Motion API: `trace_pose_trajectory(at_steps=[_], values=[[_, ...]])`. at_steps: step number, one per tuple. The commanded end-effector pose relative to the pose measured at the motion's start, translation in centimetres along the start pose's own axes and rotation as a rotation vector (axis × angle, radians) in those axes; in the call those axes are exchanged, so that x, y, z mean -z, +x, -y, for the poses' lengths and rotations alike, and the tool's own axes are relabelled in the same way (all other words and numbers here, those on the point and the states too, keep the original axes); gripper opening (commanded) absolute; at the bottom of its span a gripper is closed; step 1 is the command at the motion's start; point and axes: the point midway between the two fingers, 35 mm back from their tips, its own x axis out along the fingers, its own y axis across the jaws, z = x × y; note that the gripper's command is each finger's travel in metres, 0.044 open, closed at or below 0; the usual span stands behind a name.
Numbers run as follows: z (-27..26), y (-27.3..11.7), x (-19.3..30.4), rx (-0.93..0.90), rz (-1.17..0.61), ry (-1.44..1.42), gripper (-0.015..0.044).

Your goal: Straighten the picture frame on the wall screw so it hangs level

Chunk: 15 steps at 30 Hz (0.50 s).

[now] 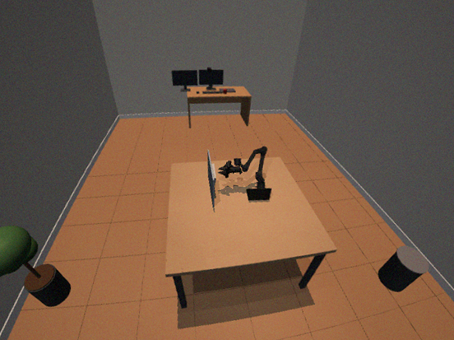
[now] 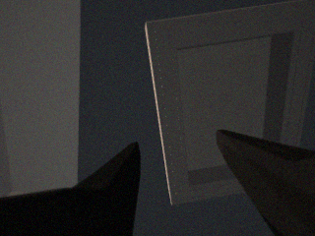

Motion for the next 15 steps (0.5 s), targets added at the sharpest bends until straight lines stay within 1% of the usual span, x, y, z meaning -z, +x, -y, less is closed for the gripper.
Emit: trace_pose_trajectory(at_steps=[1,15], values=[[0.06,0.21,0.01,0.003,0.002,0.006,0.0260],[0.05,0.58,-0.03,0.003,0.002,0.006,0.0260]])
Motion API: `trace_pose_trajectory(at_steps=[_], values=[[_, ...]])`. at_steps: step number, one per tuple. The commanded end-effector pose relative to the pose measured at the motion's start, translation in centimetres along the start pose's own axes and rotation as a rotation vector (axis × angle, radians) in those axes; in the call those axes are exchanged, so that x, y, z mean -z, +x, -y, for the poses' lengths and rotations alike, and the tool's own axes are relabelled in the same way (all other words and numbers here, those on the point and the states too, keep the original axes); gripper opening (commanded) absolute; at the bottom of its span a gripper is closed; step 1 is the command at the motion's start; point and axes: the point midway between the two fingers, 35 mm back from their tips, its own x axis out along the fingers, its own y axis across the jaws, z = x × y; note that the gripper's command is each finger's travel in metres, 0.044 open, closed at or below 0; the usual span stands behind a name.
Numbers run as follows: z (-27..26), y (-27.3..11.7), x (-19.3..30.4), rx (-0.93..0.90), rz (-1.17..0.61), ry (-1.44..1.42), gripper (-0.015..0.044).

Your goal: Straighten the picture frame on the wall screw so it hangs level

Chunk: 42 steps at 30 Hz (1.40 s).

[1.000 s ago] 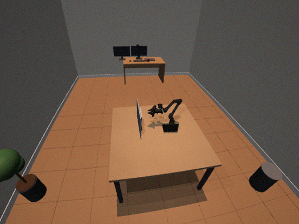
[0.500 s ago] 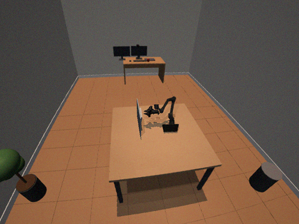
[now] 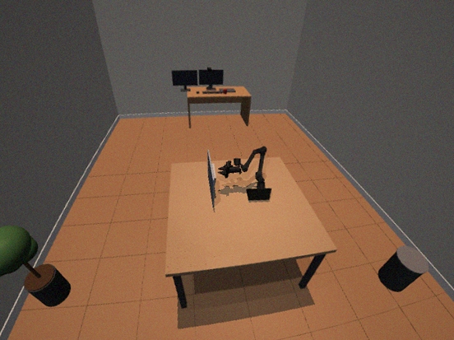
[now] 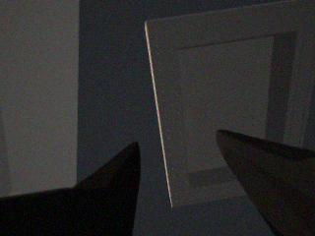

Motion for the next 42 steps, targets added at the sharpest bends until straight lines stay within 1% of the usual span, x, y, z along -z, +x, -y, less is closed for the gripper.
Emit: trace_pose_trajectory(at_steps=[1,22,42], values=[[0.1,0.4,0.0,0.003,0.001,0.006,0.0260],[0.0,3.8,-0.1,0.002,0.003,0.006,0.0260],[0.0,3.9,0.0,0.002,0.003,0.006,0.0260]])
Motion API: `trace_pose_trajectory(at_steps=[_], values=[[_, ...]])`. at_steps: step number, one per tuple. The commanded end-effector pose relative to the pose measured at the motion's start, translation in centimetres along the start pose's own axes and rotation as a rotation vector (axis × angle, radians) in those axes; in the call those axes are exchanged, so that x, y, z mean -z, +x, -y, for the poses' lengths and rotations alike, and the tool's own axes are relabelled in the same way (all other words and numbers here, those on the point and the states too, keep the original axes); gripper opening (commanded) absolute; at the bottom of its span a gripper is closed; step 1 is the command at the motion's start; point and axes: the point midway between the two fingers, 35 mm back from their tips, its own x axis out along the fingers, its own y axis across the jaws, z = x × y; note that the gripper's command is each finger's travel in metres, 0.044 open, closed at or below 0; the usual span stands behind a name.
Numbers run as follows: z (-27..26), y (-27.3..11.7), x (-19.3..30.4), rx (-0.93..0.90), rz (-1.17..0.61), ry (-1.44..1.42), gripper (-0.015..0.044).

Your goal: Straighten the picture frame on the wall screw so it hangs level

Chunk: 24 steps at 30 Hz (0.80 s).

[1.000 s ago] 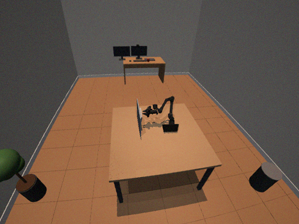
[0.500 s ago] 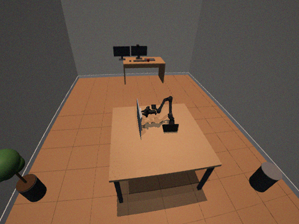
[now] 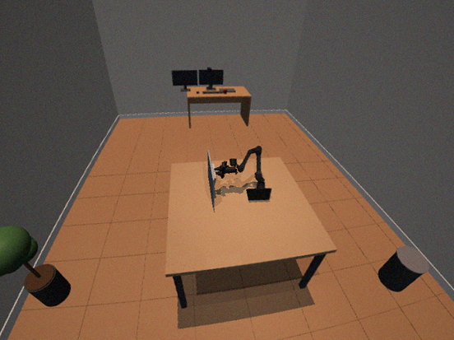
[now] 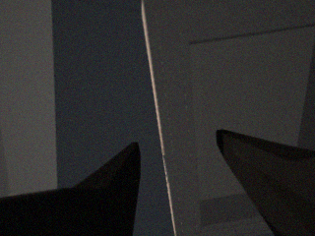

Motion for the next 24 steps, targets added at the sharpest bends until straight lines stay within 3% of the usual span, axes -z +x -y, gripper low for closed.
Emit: trace_pose_trajectory(at_steps=[1,10,17,24], values=[[0.03,0.02,-0.04,0.002,0.002,0.005,0.0260],[0.03,0.02,-0.04,0.002,0.002,0.005,0.0260],[0.03,0.02,-0.04,0.002,0.002,0.005,0.0076],[0.03,0.02,-0.04,0.002,0.002,0.005,0.0030]])
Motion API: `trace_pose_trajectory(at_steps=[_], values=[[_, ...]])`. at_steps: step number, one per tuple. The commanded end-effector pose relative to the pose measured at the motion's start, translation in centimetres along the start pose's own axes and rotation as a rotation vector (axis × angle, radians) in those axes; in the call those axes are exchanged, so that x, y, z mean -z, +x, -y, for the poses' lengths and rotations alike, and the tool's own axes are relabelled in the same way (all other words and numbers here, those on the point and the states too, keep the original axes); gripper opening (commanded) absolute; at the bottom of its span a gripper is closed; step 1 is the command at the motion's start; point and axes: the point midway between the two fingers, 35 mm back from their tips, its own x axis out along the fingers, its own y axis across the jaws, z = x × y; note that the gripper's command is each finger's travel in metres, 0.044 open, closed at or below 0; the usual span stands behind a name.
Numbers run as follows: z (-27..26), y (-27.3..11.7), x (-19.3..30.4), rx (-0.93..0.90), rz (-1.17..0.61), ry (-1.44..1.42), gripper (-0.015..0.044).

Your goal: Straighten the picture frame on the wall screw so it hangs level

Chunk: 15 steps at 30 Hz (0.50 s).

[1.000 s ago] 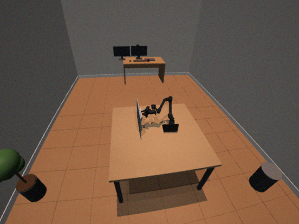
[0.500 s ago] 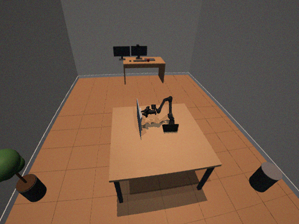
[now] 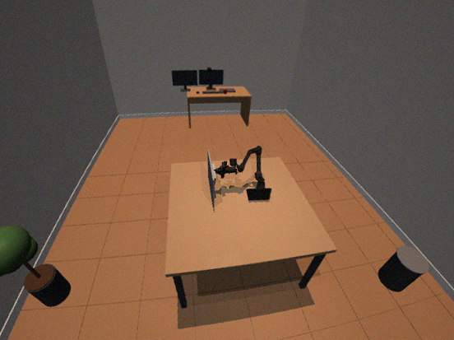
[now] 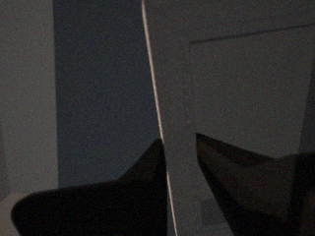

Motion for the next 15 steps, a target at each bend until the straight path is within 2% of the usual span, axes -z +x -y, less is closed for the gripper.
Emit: trace_pose_trajectory(at_steps=[1,15], values=[[0.10,0.01,-0.04,0.004,0.002,0.005,0.0003],[-0.08,0.01,-0.02,0.004,0.002,0.005,0.0000]])
